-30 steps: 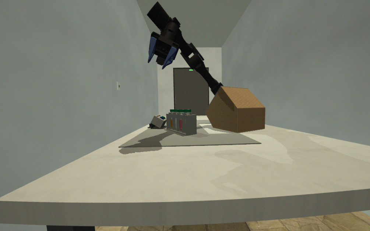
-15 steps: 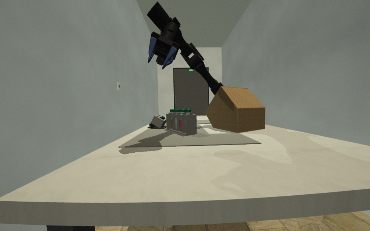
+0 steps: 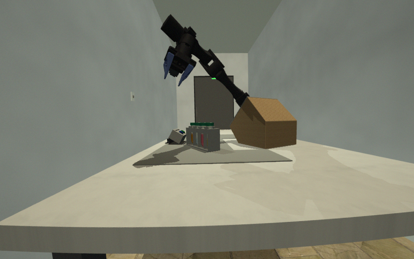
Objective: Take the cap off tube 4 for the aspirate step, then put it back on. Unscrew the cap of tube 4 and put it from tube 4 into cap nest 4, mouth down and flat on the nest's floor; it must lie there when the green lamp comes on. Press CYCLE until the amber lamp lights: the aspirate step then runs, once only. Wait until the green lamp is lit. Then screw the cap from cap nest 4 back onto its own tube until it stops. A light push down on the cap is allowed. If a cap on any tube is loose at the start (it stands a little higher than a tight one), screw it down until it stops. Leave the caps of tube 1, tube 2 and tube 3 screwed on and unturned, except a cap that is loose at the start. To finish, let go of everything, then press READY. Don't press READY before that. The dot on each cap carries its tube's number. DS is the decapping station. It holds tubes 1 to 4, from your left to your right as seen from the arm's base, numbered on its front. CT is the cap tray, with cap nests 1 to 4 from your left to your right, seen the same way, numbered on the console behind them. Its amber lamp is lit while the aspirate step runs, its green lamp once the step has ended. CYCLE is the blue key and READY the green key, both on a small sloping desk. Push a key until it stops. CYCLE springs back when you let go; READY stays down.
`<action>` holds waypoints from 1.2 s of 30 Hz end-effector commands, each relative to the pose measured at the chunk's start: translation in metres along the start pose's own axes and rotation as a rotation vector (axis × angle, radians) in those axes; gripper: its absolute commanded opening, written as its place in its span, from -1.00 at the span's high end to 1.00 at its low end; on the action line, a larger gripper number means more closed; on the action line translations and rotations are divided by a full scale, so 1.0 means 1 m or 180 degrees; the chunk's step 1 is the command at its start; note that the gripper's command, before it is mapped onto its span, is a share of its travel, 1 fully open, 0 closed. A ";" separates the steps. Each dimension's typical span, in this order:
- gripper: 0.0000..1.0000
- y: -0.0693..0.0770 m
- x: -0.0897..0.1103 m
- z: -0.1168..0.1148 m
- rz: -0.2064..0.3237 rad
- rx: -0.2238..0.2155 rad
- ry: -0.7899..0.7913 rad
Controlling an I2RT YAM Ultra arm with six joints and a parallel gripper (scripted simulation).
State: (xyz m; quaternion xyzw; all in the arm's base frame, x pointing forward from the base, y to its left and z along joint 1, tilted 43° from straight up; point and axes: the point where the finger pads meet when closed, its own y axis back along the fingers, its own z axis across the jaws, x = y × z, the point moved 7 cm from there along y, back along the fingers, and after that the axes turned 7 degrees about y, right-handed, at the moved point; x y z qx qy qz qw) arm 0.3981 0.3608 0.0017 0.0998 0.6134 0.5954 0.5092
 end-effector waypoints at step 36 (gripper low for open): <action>0.02 0.033 -0.127 -0.070 -0.0164 0.0663 0.2389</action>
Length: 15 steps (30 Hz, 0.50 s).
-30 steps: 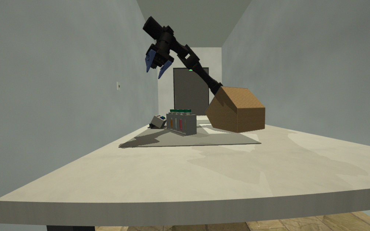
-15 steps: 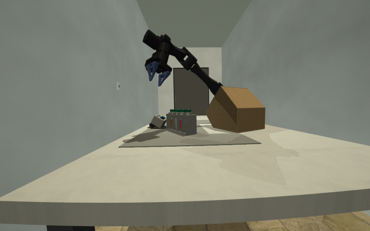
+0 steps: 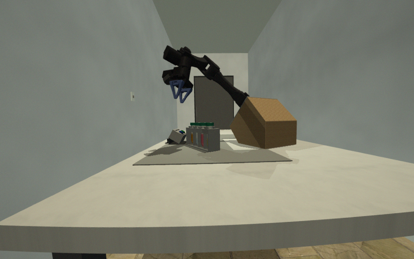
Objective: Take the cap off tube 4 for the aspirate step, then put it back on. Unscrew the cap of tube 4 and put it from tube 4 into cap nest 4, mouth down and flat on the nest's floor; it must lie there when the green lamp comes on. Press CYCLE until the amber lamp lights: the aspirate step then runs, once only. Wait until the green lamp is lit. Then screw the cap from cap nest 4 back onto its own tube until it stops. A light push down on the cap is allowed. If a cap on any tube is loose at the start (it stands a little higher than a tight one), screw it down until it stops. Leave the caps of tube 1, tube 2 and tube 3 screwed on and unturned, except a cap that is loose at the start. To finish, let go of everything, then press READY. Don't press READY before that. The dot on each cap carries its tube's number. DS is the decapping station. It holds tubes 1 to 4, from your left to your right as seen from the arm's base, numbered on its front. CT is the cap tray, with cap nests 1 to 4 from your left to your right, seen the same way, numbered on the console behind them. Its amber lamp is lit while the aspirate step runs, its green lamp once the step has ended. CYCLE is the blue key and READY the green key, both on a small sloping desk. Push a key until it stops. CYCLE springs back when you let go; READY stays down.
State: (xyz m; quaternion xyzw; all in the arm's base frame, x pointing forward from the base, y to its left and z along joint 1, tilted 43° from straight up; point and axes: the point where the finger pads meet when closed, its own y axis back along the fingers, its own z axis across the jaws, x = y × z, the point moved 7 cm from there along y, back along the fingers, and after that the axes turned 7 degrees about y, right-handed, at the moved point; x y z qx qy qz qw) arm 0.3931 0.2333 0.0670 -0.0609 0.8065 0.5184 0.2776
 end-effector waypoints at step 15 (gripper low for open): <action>0.02 0.005 -0.007 -0.075 0.0074 0.0289 0.1189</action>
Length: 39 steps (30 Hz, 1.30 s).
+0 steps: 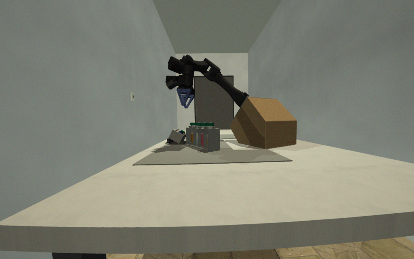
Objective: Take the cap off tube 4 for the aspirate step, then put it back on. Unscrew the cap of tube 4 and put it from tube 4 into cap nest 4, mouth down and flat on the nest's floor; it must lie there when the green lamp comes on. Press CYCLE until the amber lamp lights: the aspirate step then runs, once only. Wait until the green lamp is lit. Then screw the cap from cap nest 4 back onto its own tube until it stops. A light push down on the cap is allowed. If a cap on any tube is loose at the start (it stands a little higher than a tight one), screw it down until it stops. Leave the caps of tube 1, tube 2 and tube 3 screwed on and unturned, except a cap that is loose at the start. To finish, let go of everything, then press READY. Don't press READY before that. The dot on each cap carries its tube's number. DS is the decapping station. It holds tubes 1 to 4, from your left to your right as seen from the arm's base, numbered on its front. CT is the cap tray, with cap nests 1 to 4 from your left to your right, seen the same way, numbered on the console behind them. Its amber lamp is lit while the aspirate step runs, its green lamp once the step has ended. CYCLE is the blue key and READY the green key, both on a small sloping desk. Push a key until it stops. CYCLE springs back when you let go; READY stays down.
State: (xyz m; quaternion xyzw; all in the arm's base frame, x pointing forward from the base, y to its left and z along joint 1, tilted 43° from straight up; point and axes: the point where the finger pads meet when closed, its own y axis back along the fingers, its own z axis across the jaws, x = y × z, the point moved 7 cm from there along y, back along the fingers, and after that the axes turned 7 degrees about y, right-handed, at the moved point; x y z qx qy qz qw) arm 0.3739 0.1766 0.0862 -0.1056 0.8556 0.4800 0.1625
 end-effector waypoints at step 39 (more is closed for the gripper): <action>0.02 -0.010 0.078 -0.142 0.0440 0.0386 0.2338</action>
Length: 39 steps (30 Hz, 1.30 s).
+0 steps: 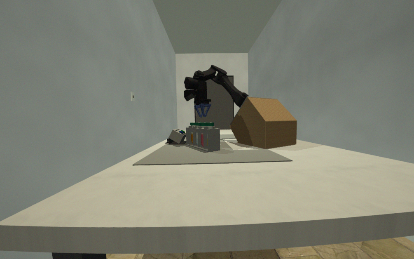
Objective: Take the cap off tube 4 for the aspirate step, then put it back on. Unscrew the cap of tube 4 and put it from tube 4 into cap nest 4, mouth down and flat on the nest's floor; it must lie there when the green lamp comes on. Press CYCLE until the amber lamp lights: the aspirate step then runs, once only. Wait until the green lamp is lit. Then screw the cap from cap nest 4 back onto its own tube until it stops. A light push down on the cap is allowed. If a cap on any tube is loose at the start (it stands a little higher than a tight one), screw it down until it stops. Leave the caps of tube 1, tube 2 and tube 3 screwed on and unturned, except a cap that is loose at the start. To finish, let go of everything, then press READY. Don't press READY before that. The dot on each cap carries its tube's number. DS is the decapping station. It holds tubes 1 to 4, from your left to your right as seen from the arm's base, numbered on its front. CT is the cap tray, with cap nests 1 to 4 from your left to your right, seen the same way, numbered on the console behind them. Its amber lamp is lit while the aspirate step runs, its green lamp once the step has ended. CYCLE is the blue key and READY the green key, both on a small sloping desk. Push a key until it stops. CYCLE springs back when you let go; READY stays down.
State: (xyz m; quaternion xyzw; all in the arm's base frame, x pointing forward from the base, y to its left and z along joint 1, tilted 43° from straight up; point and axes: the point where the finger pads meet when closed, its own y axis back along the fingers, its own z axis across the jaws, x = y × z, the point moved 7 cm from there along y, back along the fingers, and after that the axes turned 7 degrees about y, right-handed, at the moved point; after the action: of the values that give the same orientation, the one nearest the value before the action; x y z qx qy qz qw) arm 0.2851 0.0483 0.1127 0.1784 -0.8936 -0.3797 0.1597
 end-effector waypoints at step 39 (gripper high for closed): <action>0.02 0.017 -0.094 0.034 -0.0141 -0.0044 -0.3778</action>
State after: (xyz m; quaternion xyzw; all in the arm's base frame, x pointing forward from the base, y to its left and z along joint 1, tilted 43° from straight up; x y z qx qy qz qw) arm 0.3468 0.1088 0.0710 -0.0263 -0.8649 -0.4129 -0.2843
